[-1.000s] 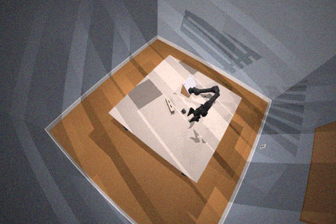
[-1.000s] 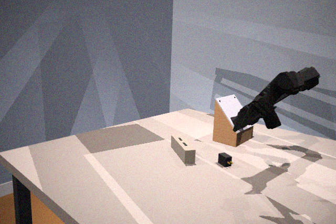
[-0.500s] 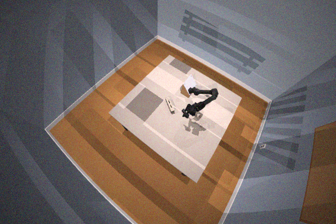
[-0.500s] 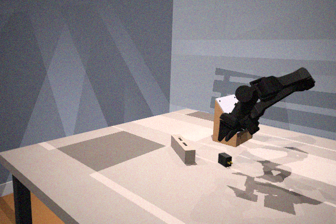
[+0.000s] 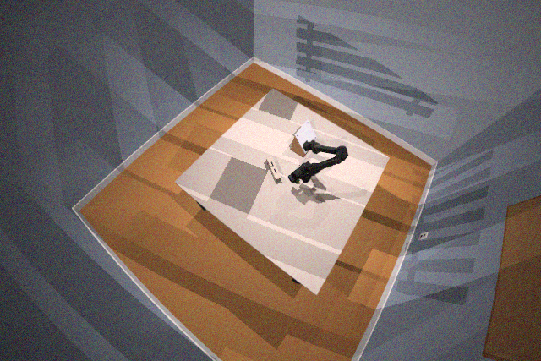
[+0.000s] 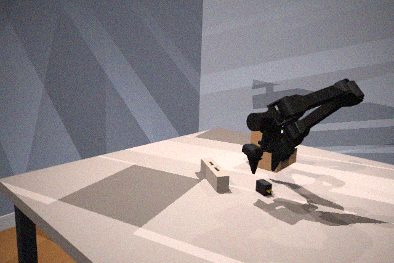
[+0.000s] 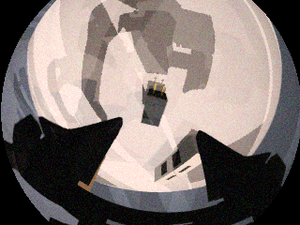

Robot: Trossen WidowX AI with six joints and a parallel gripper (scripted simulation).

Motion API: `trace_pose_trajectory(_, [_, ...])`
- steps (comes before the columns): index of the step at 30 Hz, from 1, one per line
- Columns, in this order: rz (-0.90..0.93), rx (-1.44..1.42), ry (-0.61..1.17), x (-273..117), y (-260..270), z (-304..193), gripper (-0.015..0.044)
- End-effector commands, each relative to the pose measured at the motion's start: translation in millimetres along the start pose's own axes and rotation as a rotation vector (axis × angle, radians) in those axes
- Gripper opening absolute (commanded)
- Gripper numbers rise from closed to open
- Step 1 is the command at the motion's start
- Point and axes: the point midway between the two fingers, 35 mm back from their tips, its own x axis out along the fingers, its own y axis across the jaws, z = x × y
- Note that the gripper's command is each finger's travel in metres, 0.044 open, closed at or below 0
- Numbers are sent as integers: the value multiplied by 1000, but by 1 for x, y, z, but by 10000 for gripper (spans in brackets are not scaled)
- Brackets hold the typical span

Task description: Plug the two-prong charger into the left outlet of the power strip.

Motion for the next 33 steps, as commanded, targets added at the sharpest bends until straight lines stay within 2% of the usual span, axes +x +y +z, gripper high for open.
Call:
trace_pose_trajectory(1, [70, 105, -45, 7, 10, -6, 440])
trace_pose_trajectory(12, [70, 105, -45, 8, 9, -6, 440])
trace_pose_trajectory(33, [69, 105, -44, 37, 10, -2, 440])
